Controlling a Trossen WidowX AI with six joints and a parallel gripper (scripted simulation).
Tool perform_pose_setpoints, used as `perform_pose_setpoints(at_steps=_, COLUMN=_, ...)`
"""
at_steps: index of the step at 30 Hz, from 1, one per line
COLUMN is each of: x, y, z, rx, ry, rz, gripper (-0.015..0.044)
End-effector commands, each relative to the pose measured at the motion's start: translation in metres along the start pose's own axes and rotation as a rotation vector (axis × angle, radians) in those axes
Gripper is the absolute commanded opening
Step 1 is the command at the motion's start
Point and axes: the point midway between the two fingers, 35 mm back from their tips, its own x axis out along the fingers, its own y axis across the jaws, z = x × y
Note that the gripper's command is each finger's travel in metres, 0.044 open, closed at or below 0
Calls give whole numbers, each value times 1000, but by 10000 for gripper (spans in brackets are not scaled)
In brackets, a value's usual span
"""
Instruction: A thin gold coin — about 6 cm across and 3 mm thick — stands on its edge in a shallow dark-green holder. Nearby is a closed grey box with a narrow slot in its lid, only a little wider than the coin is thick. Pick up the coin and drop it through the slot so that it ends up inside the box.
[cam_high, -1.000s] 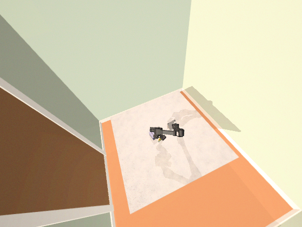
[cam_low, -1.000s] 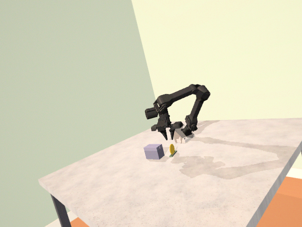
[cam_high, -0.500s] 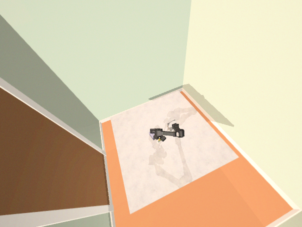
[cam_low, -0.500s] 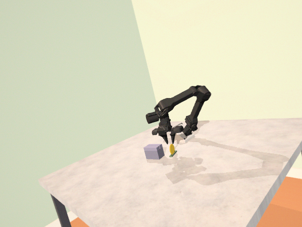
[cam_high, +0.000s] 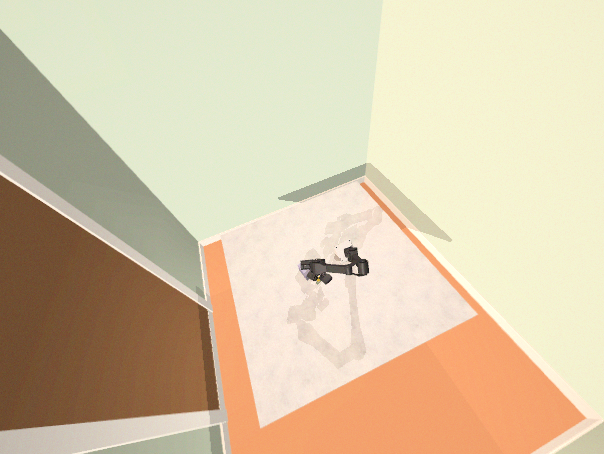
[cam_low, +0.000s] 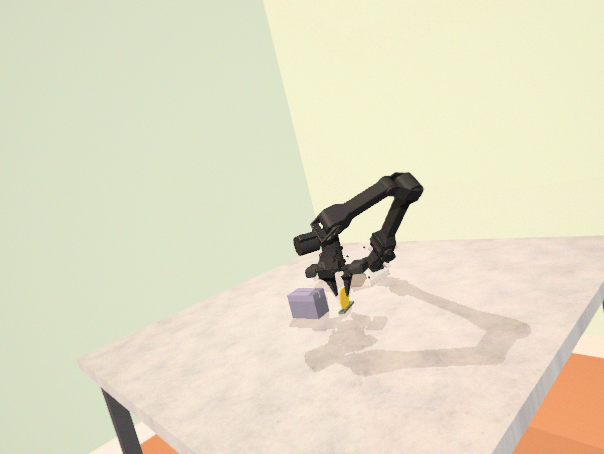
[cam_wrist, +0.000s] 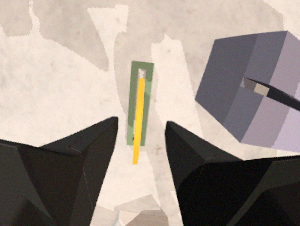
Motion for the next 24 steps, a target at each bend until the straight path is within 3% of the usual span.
perform_pose_setpoints(at_steps=1, x=7, y=1, z=-1, rx=4, ry=1, rz=6, gripper=161)
perform_pose_setpoints(at_steps=19, x=33, y=3, z=-3, rx=4, ry=0, rz=10, gripper=161)
perform_pose_setpoints(at_steps=24, x=33, y=3, z=-3, rx=4, ry=0, rz=10, gripper=29)
